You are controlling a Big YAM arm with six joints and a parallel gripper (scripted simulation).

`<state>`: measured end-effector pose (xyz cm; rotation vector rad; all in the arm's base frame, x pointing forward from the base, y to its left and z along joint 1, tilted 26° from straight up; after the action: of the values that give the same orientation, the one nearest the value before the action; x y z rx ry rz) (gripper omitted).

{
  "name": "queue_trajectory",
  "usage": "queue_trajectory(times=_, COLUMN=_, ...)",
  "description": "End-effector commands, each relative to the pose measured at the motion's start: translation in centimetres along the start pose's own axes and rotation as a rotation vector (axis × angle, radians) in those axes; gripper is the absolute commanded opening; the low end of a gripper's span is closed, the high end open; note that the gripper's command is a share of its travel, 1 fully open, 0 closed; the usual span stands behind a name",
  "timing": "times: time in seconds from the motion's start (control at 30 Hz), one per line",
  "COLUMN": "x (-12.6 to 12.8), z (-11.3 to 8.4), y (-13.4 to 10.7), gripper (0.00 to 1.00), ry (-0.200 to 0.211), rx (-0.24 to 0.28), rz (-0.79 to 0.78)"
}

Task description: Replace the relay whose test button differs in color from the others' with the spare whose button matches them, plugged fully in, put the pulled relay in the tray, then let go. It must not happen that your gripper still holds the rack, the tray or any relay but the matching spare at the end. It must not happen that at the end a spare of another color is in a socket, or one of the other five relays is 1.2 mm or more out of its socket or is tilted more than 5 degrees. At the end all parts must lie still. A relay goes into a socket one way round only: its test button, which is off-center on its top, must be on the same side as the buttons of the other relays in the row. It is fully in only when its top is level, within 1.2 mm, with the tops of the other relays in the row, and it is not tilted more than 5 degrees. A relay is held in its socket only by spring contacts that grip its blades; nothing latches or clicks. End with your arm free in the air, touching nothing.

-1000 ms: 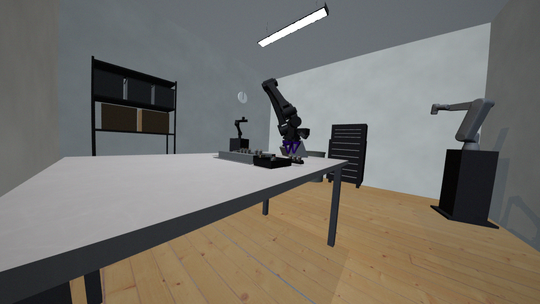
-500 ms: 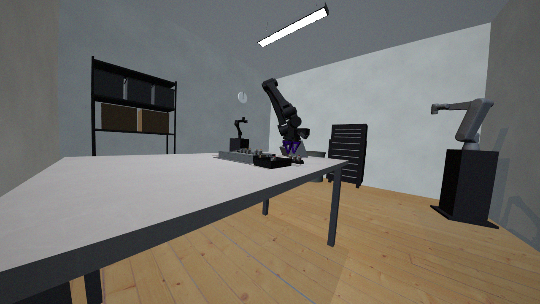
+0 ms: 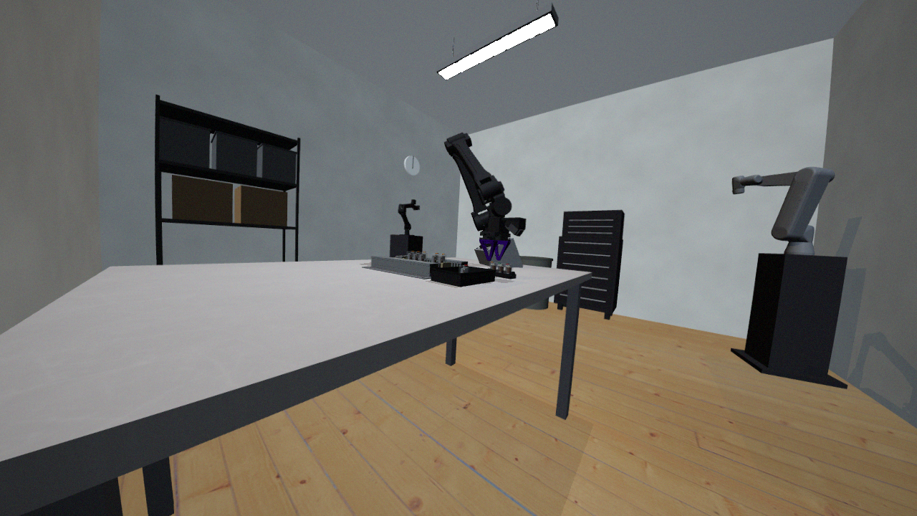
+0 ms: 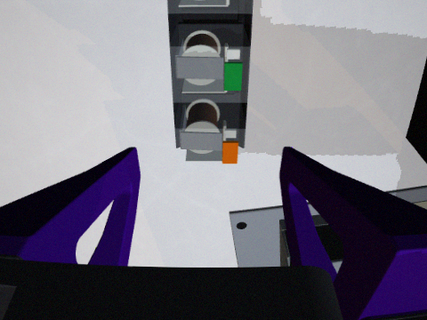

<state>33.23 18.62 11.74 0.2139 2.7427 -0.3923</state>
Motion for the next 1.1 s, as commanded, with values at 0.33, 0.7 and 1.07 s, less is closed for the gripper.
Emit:
queue_trajectory(times=0.33, x=-1.10, z=-0.12, y=0.27, gripper=0.59, ry=-0.009, rx=-0.012, rz=0.005)
queue_trajectory(times=0.7, x=-0.99, z=-0.06, y=0.22, gripper=0.59, ry=-0.007, rx=-0.010, rz=0.004)
queue_trajectory(times=1.07, x=-0.97, z=-0.04, y=0.21, gripper=0.59, ry=-0.007, rx=-0.010, rz=0.003)
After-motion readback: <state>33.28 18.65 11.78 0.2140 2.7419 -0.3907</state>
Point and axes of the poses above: the point where the finger pads meet when closed, its own z axis out along the fingers, its own x axis across the jaws, y = z × x, the point moved 10 cm from there along -z, back along the fingers, and after that the axes turned 5 degrees about -z, right-handed, at the moved point
